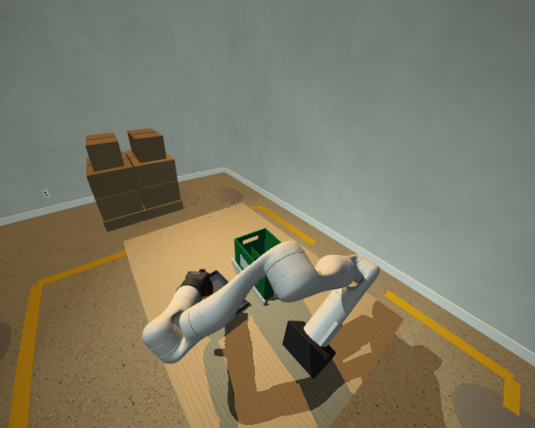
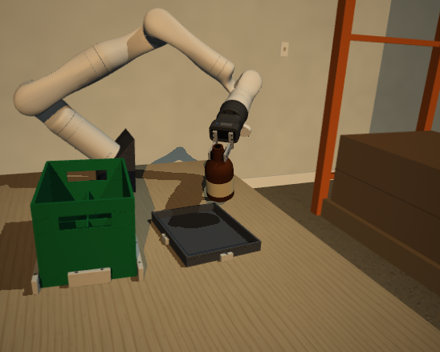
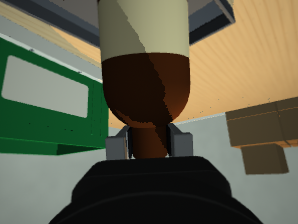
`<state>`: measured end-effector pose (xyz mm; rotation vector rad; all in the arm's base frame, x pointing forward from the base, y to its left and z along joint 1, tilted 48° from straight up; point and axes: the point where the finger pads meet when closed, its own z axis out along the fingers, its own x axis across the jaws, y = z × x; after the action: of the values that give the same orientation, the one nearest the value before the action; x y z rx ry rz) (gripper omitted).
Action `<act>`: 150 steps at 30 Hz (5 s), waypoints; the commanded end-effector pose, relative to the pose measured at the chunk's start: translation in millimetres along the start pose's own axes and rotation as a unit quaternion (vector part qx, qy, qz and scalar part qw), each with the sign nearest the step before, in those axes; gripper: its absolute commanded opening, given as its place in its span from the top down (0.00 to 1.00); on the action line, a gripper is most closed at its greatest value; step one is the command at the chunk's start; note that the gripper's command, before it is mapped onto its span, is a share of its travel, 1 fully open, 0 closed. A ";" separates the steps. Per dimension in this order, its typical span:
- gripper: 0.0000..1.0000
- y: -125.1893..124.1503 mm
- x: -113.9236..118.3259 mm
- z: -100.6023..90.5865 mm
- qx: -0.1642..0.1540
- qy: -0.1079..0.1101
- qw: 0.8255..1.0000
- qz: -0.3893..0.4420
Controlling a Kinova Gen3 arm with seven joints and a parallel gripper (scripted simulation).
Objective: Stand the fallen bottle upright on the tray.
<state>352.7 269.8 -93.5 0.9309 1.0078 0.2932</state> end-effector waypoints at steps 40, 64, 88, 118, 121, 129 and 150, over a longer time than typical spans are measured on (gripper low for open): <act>1.00 6.0 -14.8 12.3 0.000 0.000 1.000 0.001; 1.00 9.8 -26.9 22.6 0.000 0.000 1.000 0.001; 1.00 9.8 -27.2 22.8 0.000 0.000 1.000 0.001; 1.00 8.9 -27.2 23.2 0.000 0.000 1.000 0.001; 1.00 8.0 -27.2 23.5 0.000 0.000 1.000 0.001; 1.00 5.3 -27.2 24.5 0.000 0.000 1.000 0.001; 1.00 -11.7 -27.2 30.7 0.000 0.000 1.000 0.001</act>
<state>360.8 231.7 -79.2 0.9344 1.0079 0.2960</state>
